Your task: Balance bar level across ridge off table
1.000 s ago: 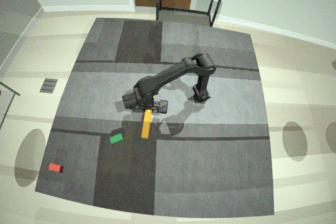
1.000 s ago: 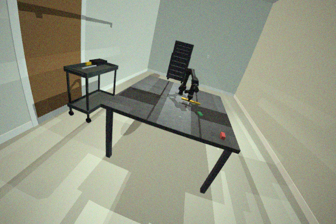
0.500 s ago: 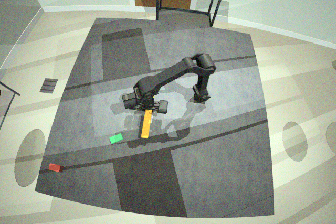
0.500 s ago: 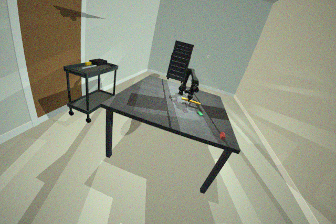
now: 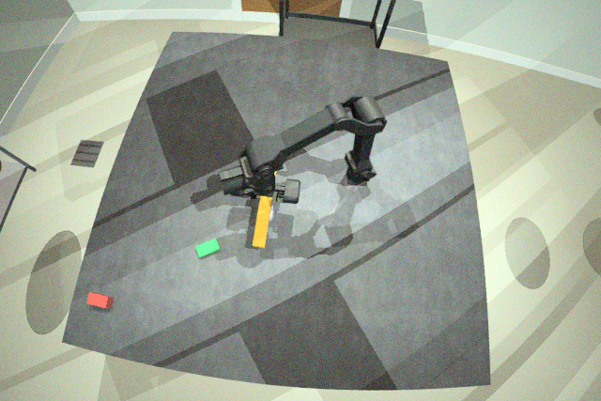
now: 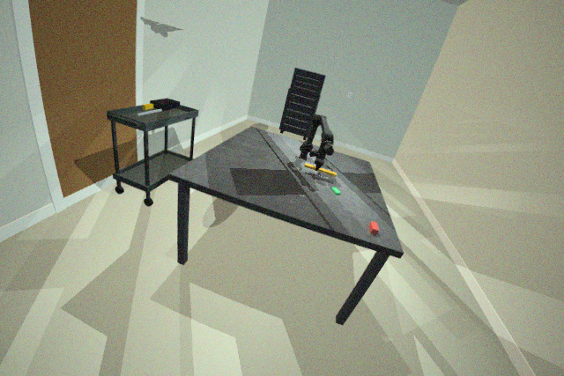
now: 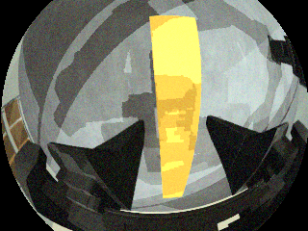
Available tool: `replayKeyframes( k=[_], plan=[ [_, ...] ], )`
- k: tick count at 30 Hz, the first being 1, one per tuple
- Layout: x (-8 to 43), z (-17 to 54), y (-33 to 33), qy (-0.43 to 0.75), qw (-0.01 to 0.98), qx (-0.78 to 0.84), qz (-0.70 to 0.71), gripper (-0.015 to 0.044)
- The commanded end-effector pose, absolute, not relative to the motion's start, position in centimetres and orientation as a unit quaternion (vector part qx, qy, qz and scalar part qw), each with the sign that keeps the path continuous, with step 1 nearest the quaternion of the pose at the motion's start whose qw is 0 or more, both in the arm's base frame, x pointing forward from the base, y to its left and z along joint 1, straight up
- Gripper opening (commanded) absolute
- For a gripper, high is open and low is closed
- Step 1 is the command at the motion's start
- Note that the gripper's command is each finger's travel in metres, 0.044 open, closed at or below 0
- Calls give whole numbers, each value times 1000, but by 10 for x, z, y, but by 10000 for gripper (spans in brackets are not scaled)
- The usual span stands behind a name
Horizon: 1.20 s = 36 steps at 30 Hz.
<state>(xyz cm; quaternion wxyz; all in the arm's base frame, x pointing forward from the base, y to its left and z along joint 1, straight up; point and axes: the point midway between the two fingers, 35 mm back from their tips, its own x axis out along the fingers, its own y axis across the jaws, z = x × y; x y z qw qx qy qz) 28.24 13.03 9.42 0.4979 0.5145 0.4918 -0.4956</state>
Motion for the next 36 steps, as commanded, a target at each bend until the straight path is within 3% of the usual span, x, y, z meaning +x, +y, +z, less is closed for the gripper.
replayKeyframes(
  k=[1, 3, 7, 15, 36],
  plan=[
    [282, 94, 130, 492, 498, 514, -496, 395],
    [282, 94, 130, 492, 498, 514, -496, 440],
    [283, 102, 131, 492, 498, 514, -495, 440],
    [280, 192, 129, 492, 498, 514, -496, 440],
    [280, 194, 129, 492, 498, 514, -496, 440]
  ],
)
